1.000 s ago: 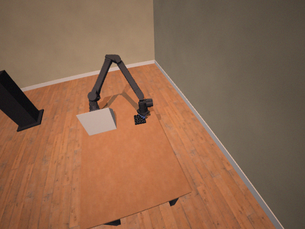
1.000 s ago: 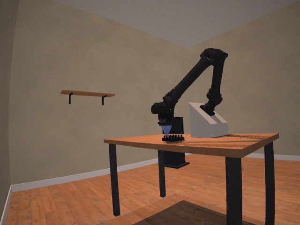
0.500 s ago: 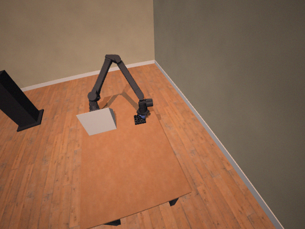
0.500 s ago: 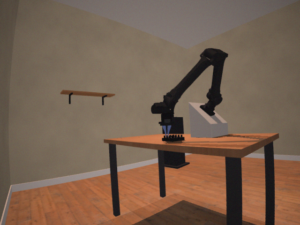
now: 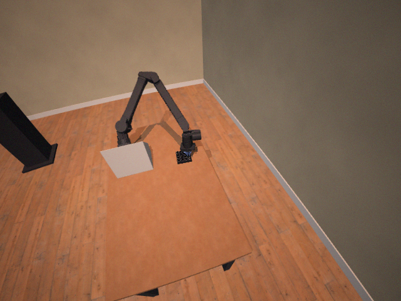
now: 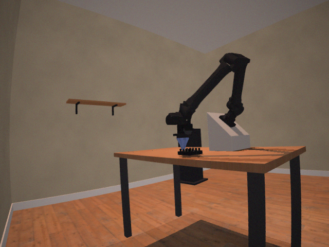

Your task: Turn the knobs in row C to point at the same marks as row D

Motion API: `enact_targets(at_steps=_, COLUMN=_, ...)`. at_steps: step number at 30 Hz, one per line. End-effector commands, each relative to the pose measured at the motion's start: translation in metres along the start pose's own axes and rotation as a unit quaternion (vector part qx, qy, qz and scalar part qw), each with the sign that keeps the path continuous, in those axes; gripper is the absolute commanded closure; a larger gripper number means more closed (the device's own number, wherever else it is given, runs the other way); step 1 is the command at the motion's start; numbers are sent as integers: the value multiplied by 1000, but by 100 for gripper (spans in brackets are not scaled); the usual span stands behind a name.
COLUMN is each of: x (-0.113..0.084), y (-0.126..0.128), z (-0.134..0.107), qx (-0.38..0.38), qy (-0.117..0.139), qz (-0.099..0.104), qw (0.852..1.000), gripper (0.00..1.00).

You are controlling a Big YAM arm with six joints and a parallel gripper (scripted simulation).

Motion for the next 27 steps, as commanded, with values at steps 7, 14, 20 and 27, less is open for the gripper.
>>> enact_targets(at_steps=7, x=3, y=1, z=-1, qx=-99, qy=-2, qz=6, qw=995, gripper=91)
enact_targets(at_steps=14, x=3, y=1, z=-1, qx=-126, qy=-2, qz=6, qw=992, gripper=91)
enact_targets(at_steps=20, x=3, y=1, z=-1, qx=-148, qy=-2, qz=6, qw=989, gripper=91)
enact_targets(at_steps=27, x=3, y=1, z=-1, qx=-159, qy=-2, qz=6, qw=987, gripper=91)
Point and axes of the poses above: the point where the finger pads meet when closed, its own x axis out along the fingers, its own y axis across the jaws, z = x × y, the point moved 4 cm from there along -x, back along the fingers, and after that the axes turned 8 degrees about x, right-handed, at the moved point
